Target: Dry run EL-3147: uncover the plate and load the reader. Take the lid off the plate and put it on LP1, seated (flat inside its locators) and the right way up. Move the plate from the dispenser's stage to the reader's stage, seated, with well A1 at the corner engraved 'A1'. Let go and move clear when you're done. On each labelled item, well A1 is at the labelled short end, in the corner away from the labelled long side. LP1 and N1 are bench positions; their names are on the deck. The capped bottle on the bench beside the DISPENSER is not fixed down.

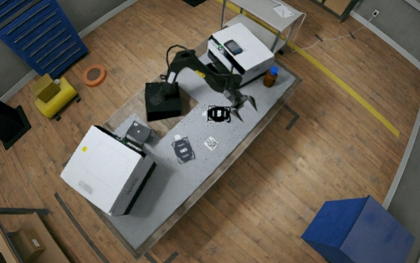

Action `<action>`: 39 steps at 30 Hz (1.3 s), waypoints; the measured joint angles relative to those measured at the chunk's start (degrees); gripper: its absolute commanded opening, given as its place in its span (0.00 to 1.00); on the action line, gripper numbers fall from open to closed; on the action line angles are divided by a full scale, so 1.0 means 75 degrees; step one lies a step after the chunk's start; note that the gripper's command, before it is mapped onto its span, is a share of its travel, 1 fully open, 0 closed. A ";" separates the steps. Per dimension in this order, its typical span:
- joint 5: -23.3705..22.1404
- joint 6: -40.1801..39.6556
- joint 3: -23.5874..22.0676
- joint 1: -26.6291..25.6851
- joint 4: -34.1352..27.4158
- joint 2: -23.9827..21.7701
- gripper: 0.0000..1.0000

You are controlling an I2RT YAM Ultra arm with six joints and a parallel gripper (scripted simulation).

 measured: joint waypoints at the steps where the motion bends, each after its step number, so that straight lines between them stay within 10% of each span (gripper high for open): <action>1: 0.0000 0.0000 0.0000 0.0000 0.0000 0.0000 1.00; 39: -0.0431 -0.1323 0.0137 0.0536 -0.0743 -0.0047 1.00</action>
